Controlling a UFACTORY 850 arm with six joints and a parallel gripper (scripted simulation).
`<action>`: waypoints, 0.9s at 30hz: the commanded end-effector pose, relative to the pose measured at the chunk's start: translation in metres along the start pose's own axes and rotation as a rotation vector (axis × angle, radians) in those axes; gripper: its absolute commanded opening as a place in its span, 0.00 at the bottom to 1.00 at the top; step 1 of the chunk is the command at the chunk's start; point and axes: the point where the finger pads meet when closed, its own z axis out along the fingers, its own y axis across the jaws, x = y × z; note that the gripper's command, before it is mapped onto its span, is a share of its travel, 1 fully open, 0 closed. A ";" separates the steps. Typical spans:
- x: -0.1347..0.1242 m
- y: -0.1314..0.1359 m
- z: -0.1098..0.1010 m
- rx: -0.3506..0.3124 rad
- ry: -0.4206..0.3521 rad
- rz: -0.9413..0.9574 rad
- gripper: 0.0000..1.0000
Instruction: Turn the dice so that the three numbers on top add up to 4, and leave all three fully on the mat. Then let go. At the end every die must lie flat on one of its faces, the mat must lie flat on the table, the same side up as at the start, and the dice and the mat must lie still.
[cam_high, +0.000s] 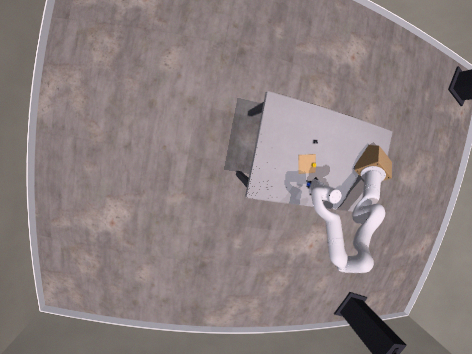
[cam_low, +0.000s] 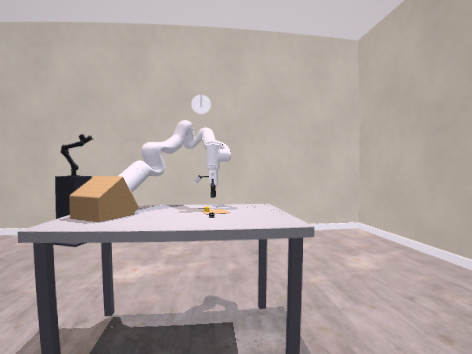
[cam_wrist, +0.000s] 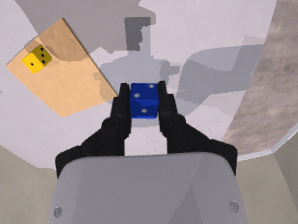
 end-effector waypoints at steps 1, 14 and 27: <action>0.000 0.001 -0.024 -0.003 0.002 0.000 0.21; -0.003 -0.009 -0.031 -0.002 0.002 -0.012 0.21; -0.021 -0.125 -0.035 -0.002 0.002 -0.145 0.21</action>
